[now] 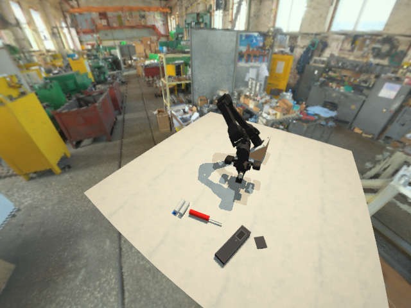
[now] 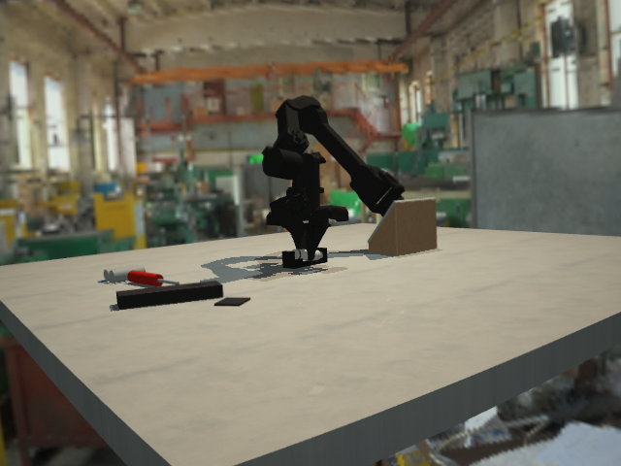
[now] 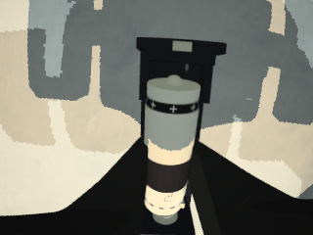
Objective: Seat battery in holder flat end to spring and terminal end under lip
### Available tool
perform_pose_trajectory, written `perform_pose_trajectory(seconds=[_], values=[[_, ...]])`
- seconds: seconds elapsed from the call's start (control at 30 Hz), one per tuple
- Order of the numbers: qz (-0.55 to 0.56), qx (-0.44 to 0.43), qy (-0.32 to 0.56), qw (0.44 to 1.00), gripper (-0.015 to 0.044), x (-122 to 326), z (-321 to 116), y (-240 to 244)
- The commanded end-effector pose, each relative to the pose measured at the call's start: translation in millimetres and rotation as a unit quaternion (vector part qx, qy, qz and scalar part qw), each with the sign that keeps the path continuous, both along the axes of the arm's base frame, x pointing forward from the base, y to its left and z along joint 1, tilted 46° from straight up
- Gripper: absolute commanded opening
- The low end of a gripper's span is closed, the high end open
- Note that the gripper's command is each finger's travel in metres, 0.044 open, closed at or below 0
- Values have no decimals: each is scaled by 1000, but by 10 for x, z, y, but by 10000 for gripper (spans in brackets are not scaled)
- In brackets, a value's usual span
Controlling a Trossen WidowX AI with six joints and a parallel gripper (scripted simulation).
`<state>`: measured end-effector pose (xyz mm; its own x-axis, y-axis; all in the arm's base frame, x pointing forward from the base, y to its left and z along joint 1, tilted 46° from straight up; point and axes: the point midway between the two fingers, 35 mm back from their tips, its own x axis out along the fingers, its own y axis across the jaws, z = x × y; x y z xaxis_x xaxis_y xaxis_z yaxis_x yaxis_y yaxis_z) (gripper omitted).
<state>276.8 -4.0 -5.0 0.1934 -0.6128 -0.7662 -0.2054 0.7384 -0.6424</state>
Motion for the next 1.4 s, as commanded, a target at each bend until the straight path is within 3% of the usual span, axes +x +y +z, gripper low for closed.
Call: perform_pose_trajectory(seconds=[0.0,1.37], values=[[-10,-3,15,1000,71,-31,-22,-19],[-52,-12,53,997,71,145,-18,-16]])
